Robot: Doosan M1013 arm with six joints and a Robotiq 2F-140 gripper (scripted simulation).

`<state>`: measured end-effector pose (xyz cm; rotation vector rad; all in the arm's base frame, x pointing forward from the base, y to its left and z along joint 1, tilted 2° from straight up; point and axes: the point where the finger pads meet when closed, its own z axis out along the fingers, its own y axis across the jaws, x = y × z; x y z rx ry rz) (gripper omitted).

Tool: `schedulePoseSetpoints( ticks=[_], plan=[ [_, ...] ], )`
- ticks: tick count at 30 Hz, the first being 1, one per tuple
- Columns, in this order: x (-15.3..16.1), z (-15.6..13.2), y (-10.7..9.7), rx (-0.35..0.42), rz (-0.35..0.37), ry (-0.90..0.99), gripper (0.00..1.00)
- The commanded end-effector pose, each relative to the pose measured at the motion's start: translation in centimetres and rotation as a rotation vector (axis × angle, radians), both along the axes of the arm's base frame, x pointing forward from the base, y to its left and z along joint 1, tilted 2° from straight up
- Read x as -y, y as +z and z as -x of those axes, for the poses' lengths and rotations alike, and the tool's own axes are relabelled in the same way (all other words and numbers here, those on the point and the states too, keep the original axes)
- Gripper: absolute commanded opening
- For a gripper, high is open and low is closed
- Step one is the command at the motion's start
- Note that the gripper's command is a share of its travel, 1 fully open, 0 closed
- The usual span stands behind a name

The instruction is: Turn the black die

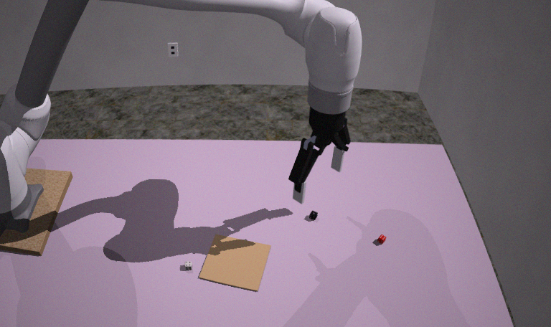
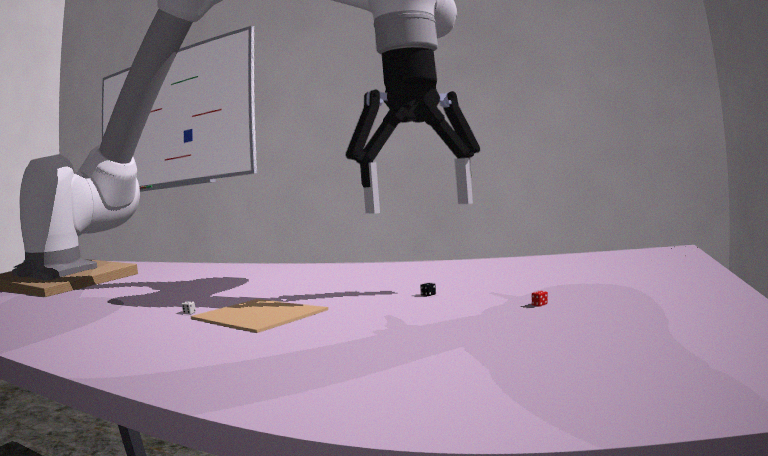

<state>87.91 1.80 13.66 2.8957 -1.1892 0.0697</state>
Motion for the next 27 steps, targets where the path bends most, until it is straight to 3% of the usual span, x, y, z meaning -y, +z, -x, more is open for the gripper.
schedulePoseSetpoints(
  ticks=[1, 10, 11, 27],
  plan=[
    [0.0, 0.0, -0.2, -0.004, -0.001, 0.173, 1.00],
    [0.1, 0.0, -0.5, -0.010, 0.009, 0.440, 1.00],
    [0.1, 0.0, -0.7, -0.013, 0.013, 0.543, 1.00],
    [0.2, 0.1, -1.4, -0.026, 0.035, 1.113, 1.00]
  ],
)
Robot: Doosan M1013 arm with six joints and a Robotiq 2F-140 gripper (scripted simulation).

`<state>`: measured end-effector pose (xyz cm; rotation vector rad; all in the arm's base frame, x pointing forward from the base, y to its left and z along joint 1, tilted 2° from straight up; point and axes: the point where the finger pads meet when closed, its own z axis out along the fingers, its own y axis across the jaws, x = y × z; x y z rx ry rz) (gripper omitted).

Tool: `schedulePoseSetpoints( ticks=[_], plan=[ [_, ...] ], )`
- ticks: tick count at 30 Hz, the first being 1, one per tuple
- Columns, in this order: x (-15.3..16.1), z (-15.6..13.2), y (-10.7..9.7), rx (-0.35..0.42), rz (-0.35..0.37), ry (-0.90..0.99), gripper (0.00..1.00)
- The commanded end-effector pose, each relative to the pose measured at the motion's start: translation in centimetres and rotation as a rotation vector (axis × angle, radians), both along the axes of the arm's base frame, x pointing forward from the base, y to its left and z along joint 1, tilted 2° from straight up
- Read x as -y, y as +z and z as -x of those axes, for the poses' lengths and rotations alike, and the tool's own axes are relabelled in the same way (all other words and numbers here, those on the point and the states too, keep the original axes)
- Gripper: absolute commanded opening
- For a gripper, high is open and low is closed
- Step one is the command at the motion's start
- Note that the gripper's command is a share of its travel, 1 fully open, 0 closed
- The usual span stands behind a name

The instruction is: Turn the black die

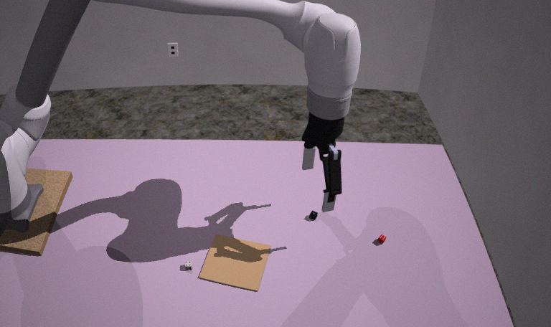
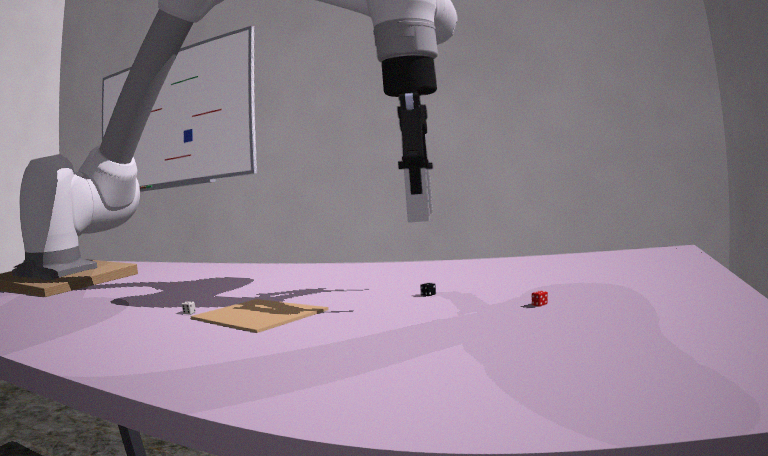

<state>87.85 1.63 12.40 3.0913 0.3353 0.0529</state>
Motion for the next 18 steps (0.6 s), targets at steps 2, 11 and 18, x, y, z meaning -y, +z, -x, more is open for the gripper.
schedulePoseSetpoints(
  ticks=[2, 11, 18],
  plan=[
    [0.04, 0.02, -0.22, -0.005, -0.001, 0.201, 1.00],
    [0.09, 0.04, -0.64, -0.013, 0.012, 0.536, 1.00],
    [0.12, 0.06, -0.85, -0.017, 0.018, 0.704, 1.00]
  ],
)
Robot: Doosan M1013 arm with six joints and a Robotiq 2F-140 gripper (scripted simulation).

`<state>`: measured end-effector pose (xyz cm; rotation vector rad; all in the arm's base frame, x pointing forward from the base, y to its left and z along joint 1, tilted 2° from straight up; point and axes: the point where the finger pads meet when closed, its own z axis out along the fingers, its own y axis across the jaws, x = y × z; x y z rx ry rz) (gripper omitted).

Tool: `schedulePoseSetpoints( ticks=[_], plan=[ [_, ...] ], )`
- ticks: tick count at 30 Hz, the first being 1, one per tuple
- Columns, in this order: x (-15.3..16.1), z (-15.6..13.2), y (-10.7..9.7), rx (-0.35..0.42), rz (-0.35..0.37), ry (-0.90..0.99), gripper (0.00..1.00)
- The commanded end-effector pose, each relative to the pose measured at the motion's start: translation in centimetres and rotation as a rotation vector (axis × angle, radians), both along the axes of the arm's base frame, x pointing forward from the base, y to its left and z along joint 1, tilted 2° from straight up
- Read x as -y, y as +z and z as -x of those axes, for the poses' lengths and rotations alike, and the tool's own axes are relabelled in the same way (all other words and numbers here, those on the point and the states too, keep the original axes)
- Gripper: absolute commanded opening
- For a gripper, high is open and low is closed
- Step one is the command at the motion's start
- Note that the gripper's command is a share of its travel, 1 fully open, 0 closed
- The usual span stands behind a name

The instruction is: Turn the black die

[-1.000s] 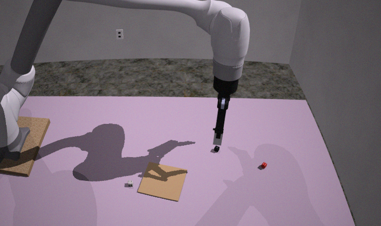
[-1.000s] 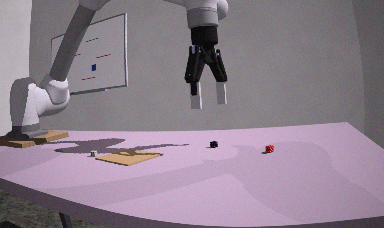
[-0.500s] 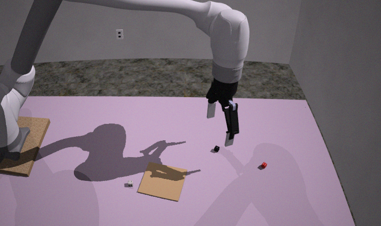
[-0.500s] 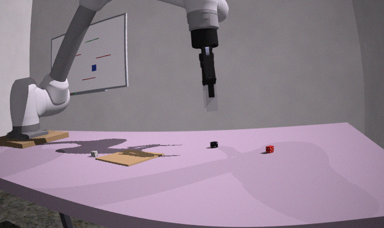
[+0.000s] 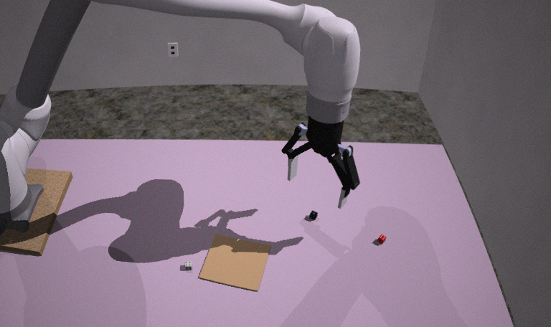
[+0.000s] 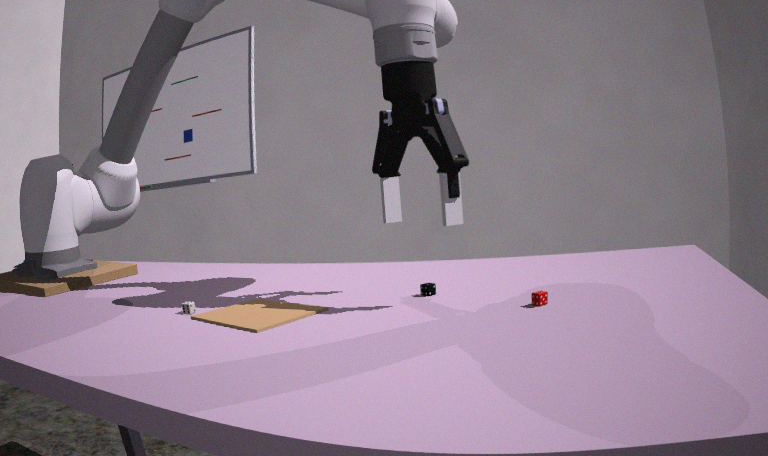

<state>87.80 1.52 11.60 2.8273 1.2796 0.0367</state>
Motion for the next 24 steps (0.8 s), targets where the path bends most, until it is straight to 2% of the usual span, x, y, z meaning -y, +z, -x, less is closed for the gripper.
schedulePoseSetpoints(
  ticks=[1, 9, 10, 24],
  plan=[
    [0.01, 0.01, -0.09, -0.002, -0.002, 0.098, 1.00],
    [0.03, 0.02, -0.19, -0.004, 0.001, 0.171, 1.00],
    [0.03, 0.02, -0.19, -0.004, 0.001, 0.171, 0.27],
    [0.03, 0.02, -0.19, -0.004, 0.001, 0.171, 0.27]
  ],
)
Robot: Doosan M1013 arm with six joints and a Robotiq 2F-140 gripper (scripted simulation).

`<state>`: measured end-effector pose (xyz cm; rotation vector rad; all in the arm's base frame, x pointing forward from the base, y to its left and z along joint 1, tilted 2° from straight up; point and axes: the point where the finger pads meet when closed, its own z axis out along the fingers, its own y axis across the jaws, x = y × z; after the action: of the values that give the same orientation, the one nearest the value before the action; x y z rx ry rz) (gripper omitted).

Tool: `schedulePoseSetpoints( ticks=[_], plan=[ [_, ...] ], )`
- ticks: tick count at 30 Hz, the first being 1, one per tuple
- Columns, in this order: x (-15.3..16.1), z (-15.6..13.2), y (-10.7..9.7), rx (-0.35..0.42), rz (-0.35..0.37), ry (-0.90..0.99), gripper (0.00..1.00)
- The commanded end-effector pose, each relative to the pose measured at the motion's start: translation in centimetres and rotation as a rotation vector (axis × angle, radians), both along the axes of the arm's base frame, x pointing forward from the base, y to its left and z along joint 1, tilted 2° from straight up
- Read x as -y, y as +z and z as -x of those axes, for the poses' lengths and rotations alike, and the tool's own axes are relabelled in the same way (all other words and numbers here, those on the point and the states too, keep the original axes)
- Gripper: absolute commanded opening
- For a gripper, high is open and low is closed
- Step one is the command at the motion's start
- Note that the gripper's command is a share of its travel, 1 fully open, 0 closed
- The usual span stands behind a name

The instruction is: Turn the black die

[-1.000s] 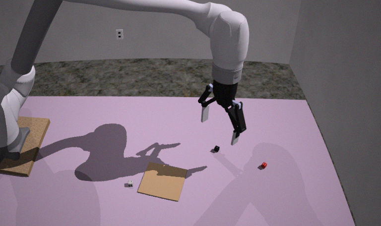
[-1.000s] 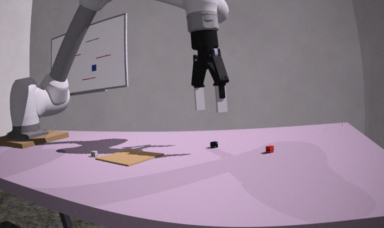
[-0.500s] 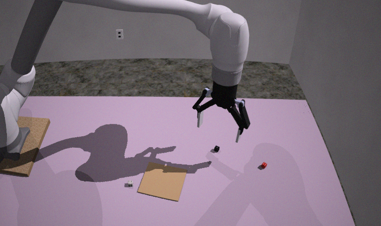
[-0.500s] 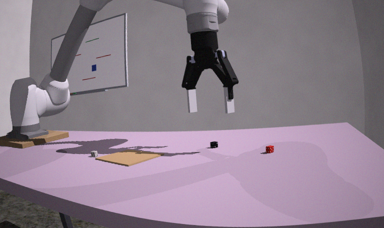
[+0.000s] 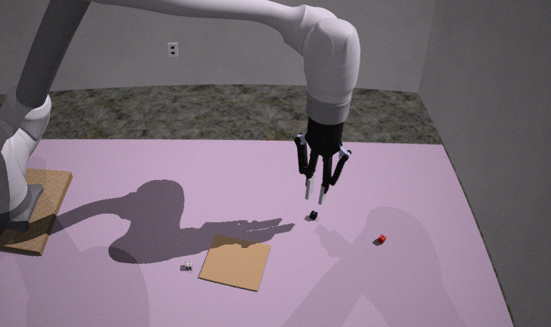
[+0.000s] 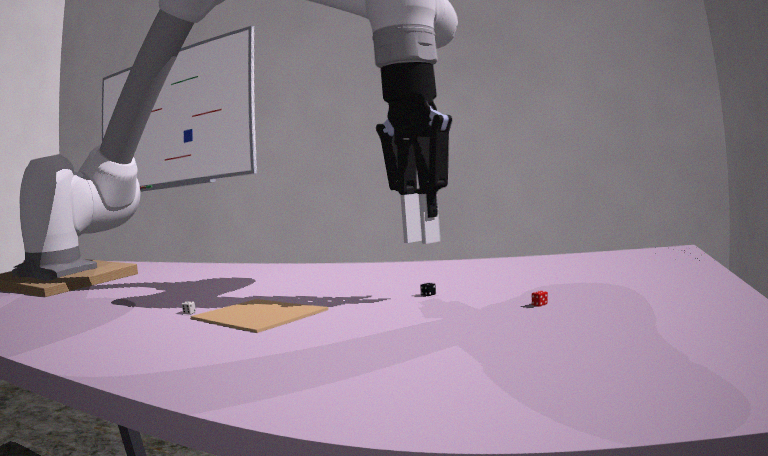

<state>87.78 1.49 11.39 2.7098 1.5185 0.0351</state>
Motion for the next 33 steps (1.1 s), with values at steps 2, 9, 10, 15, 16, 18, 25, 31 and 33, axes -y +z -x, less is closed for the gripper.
schedulePoseSetpoints(
  ticks=[2, 9, 10, 15, 16, 18, 25, 31, 33],
  plan=[
    [0.00, 0.00, 0.02, 0.000, 0.000, 0.000, 0.27],
    [0.00, 0.00, 0.02, 0.000, 0.000, 0.000, 0.27],
    [0.00, 0.00, 0.02, 0.000, 0.000, 0.000, 0.27],
    [0.00, 0.00, 0.02, 0.000, 0.000, 0.000, 0.27],
    [0.00, 0.00, 0.02, 0.000, 0.000, 0.000, 0.27],
    [0.00, 0.00, 0.02, 0.000, 0.000, 0.000, 0.27],
    [0.00, 0.00, 0.01, 0.000, 0.000, 0.000, 0.27],
    [0.00, -0.01, -0.16, 0.000, 0.000, 0.000, 0.27],
    [0.01, -0.01, -0.28, 0.000, 0.000, 0.000, 0.27]
  ],
)
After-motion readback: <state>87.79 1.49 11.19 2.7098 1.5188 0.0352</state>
